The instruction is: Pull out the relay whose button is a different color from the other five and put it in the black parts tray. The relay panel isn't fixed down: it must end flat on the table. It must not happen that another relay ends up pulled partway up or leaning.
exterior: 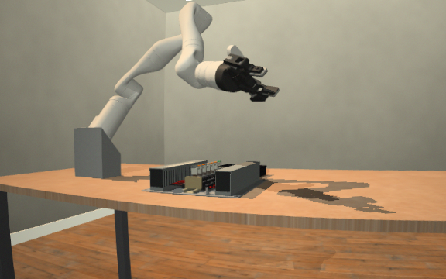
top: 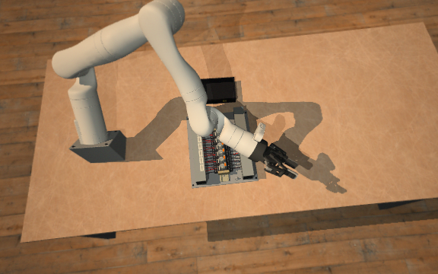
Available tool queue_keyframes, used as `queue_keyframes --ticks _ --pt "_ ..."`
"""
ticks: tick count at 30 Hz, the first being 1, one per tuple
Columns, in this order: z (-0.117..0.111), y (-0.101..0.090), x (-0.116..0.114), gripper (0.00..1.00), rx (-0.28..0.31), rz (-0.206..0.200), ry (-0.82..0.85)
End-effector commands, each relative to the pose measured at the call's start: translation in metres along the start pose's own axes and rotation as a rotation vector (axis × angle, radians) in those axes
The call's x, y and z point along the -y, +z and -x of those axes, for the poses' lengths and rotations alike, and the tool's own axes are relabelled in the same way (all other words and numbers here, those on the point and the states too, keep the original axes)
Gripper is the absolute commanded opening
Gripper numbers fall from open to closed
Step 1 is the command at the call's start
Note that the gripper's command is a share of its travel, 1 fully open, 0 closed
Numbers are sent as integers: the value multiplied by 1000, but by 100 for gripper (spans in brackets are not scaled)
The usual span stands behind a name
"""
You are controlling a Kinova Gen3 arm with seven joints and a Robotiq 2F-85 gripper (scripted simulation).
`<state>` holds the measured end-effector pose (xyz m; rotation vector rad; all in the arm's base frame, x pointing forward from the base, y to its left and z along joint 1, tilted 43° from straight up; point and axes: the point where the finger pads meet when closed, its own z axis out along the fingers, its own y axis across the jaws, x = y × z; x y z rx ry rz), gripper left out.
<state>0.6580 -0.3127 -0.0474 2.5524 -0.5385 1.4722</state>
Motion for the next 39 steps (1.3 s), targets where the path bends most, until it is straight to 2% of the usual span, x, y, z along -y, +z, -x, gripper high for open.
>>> queue_keyframes --ticks 1,39 --pt "-2 0 -1 61 -3 2 -1" --pt "-10 3 0 61 -43 -21 -75"
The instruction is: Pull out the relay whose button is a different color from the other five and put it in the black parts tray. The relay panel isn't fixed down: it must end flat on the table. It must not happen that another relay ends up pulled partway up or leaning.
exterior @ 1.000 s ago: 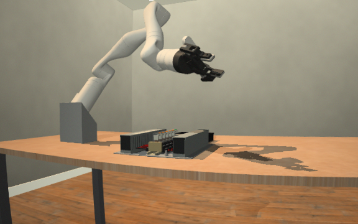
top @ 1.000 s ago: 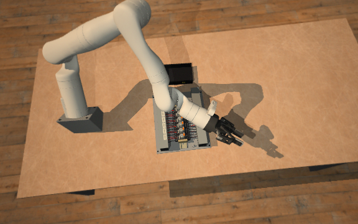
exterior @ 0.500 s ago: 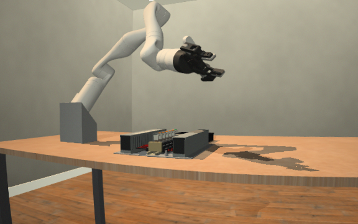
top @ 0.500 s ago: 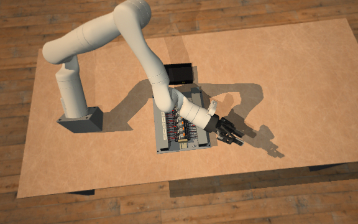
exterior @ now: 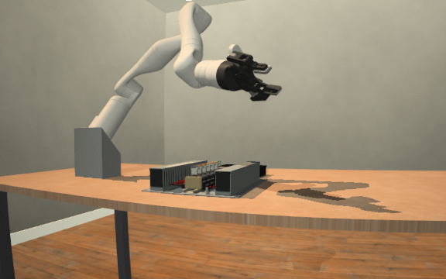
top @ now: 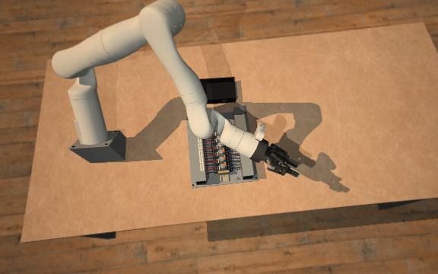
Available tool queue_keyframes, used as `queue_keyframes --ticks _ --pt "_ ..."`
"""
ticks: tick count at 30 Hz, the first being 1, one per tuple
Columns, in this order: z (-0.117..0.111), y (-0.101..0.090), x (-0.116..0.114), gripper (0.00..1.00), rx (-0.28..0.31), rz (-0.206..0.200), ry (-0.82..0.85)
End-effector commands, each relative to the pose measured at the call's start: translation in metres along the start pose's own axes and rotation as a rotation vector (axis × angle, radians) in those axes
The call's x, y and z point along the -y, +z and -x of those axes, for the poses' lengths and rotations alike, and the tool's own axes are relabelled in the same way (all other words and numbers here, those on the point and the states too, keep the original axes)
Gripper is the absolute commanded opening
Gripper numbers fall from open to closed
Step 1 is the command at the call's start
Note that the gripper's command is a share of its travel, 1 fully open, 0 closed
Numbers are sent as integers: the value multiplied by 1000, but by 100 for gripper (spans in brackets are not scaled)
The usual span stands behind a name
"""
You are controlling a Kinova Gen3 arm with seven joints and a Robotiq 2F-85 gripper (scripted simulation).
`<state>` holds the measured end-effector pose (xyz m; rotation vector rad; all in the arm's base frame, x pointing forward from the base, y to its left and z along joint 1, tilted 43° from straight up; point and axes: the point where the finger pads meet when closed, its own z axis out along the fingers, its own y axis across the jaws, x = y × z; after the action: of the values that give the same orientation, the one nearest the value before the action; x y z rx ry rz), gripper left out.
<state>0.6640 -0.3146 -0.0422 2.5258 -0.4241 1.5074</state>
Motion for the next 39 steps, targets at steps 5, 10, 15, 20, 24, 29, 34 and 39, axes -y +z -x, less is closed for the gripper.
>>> queue_keyframes --ticks 5,10,15,20,24,29,34,39 --pt "-4 1 -1 61 -17 -8 -28" --pt "-7 2 0 61 -32 -19 -57" --pt "-10 2 2 61 -45 -29 -82" --pt "-12 3 3 61 -58 -41 -109" --pt "-15 3 6 61 -73 -55 -139" --pt "-18 4 9 61 -92 -75 -178" --pt "-20 4 12 61 -103 -89 -204" --pt "-23 4 17 61 -123 -115 -248"
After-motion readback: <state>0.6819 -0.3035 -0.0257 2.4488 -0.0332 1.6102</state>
